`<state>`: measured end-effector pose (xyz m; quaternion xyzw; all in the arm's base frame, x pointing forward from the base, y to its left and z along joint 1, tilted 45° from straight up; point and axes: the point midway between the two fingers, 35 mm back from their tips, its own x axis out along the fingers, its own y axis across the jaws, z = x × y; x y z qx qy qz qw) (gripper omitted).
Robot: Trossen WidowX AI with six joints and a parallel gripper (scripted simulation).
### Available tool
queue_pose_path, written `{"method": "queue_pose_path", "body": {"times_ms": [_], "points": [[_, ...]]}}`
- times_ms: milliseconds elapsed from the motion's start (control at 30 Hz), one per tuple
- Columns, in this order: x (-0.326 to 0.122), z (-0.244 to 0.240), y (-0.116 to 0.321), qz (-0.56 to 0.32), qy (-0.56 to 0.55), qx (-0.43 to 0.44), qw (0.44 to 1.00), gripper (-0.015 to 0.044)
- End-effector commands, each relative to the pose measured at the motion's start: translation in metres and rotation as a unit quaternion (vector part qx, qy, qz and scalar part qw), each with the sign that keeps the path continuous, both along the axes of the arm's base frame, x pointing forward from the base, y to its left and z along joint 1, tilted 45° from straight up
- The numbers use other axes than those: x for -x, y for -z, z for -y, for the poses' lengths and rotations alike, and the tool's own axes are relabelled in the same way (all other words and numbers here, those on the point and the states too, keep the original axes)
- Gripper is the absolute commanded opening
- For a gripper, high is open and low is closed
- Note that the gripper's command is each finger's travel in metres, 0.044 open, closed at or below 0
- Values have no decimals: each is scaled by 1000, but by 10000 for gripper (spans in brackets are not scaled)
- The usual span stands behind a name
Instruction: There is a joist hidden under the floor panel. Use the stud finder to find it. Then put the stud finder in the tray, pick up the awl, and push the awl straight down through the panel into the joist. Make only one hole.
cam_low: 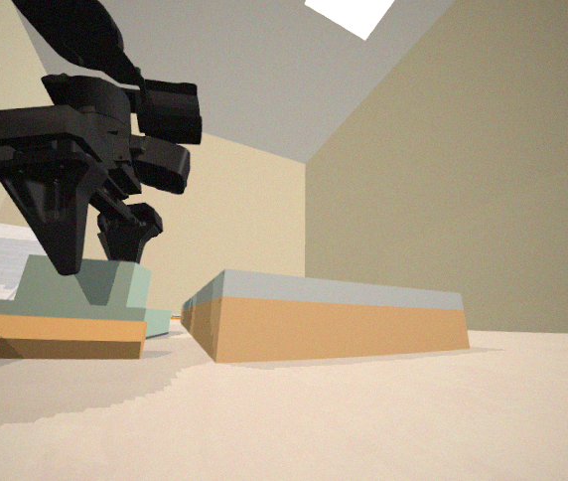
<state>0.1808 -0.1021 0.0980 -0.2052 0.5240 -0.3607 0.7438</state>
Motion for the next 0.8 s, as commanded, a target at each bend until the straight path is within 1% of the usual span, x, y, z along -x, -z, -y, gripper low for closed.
{"method": "queue_pose_path", "body": {"times_ms": [0, 267, 400, 767], "points": [[1, 5, 5, 1, -2, 0, 1000, 440], [2, 12, 11, 1, -2, 2, 1000, 440], [2, 12, 11, 1, -2, 2, 1000, 335], [2, 12, 11, 1, -2, 2, 1000, 262]]}}
